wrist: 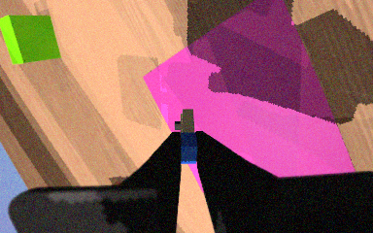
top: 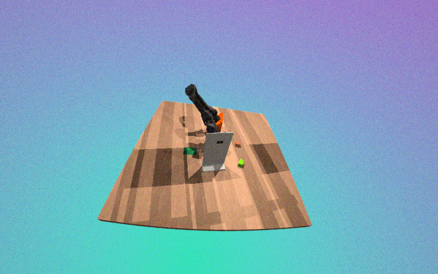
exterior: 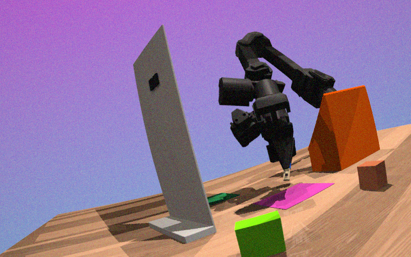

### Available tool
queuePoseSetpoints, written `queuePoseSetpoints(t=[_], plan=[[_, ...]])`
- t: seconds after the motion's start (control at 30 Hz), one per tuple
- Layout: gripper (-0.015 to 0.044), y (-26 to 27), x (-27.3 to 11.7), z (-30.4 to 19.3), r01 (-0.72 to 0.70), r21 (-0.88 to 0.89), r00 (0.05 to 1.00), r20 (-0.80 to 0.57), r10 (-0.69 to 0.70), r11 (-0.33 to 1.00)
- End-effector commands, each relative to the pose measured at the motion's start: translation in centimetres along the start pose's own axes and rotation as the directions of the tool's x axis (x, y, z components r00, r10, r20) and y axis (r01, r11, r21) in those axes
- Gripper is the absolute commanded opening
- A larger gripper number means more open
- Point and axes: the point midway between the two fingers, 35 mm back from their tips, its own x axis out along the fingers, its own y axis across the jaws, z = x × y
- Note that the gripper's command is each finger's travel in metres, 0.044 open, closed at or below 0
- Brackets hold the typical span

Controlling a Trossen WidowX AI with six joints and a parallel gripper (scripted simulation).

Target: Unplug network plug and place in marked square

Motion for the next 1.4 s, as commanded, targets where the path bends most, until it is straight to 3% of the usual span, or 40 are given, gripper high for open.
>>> queuePoseSetpoints(t=[0.0,1.3,1.37], plan=[[0.0000,-0.4,0.6,-0.3,0.000,-0.007,1.000,-0.008,0.000,1.000],[0.0000,-2.2,2.5,-0.3,0.005,-0.002,1.000,-0.003,-0.005,1.000],[0.0053,-2.2,2.5,-0.3,0.005,-0.002,1.000,-0.003,-0.005,1.000]])
